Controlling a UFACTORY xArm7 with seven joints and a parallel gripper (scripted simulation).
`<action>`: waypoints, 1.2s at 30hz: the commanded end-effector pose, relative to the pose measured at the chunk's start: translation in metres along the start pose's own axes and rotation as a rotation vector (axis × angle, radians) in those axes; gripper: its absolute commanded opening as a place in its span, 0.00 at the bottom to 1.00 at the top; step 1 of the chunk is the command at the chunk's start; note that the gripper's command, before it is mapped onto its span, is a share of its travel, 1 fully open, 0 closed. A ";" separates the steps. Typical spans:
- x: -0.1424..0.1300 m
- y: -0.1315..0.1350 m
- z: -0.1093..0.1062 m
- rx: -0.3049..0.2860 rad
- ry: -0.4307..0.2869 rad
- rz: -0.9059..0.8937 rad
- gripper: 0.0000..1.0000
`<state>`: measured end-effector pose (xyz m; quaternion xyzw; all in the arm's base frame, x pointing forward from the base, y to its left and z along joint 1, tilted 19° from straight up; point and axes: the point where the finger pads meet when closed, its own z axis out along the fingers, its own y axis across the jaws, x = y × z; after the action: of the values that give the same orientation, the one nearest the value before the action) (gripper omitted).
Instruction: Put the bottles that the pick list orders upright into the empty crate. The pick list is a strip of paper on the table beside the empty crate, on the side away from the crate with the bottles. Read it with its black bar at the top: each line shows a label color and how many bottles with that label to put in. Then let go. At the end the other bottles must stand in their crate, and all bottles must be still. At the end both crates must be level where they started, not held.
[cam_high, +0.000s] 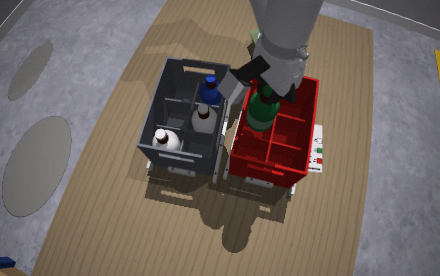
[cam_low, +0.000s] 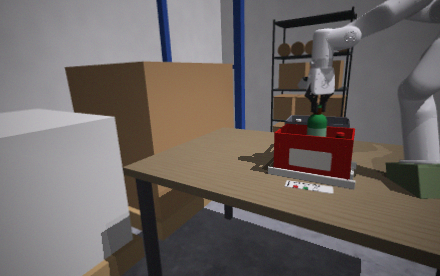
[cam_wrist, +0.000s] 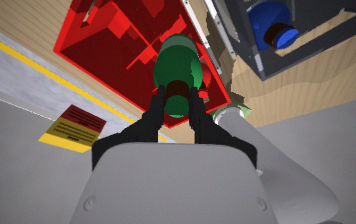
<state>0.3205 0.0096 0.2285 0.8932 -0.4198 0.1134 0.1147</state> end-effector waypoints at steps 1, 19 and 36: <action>0.001 -0.001 0.002 0.004 0.003 0.000 0.00; 0.001 -0.001 0.018 0.004 0.003 0.000 0.00; 0.001 -0.001 0.033 0.004 0.003 0.000 0.00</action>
<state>0.3240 0.0003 0.1989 0.8932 -0.4197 0.1136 0.1146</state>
